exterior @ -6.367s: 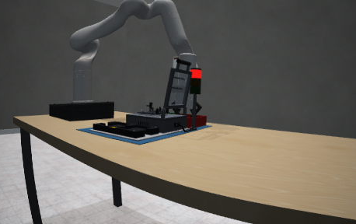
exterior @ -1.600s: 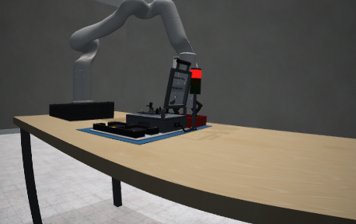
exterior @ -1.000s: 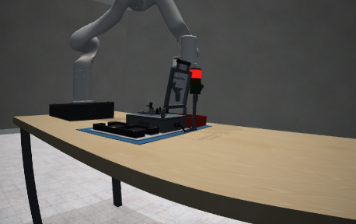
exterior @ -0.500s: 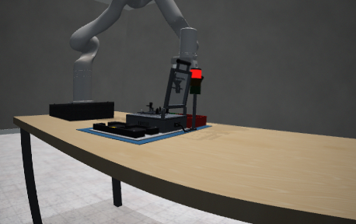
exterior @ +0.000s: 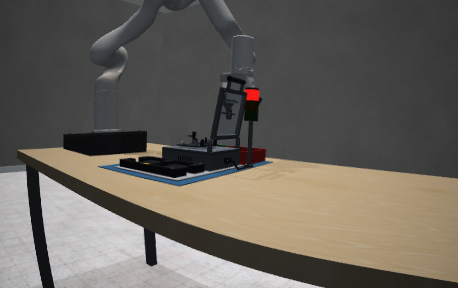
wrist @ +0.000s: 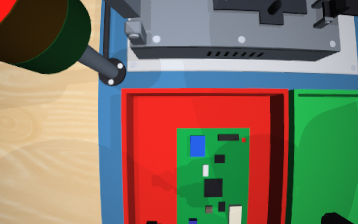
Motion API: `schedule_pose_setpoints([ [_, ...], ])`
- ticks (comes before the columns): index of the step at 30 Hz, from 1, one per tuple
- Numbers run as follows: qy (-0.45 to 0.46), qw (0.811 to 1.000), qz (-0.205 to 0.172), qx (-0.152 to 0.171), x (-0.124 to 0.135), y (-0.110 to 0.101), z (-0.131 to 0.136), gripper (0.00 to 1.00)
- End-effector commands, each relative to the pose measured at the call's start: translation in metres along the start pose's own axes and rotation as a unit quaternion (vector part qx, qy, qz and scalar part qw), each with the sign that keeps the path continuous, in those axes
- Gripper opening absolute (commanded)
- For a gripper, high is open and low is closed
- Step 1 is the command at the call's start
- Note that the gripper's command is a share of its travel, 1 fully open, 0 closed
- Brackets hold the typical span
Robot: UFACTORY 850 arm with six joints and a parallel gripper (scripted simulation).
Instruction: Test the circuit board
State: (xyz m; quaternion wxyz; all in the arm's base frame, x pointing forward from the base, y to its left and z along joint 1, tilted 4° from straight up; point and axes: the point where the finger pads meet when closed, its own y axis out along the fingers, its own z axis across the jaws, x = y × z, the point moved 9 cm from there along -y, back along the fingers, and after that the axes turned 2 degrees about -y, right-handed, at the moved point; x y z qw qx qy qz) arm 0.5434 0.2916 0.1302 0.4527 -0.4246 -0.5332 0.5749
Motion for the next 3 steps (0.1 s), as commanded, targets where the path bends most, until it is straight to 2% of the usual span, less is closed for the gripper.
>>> schedule_pose_setpoints([
  [1, 0.000, 1.000, 0.000, -0.001, 0.0002, -0.0011, -0.0008, 1.00],
  [3, 0.000, 1.000, 0.000, -0.001, 0.0002, -0.0011, -0.0008, 1.00],
])
